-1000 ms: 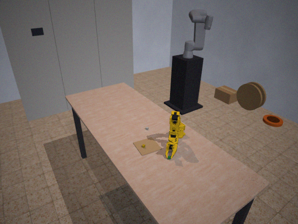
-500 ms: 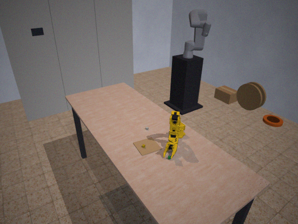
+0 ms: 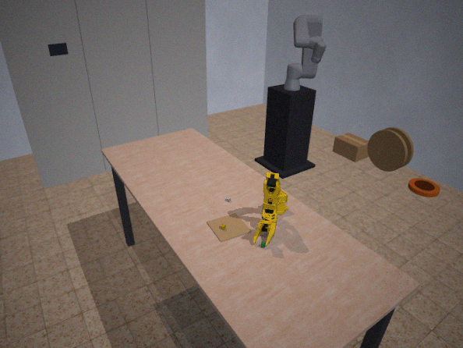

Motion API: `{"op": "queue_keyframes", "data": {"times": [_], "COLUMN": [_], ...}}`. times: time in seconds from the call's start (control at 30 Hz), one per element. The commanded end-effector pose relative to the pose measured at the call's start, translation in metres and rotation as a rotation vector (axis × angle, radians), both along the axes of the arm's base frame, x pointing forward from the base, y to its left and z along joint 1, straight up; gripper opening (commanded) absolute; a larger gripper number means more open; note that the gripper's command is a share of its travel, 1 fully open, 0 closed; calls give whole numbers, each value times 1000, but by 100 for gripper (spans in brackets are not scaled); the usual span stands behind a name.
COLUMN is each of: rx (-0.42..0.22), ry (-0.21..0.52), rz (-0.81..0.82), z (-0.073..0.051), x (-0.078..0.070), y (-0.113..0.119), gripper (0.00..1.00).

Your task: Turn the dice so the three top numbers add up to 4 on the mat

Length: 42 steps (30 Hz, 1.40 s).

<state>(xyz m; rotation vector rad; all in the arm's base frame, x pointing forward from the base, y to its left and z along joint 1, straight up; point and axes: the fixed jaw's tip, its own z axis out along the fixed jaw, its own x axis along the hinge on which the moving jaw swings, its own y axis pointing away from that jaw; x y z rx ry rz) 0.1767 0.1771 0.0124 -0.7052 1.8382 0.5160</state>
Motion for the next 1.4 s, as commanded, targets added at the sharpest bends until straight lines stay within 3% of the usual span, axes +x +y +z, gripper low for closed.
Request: {"op": "queue_keyframes", "data": {"times": [0.0, 0.53, 1.37], "rx": [59, 231, 234], "ry": [2, 108, 127], "rz": [-9, -73, -80], "z": [9, 29, 29], "x": [-4, -28, -31], "y": [-1, -25, -27], "gripper": [27, 27, 27]}}
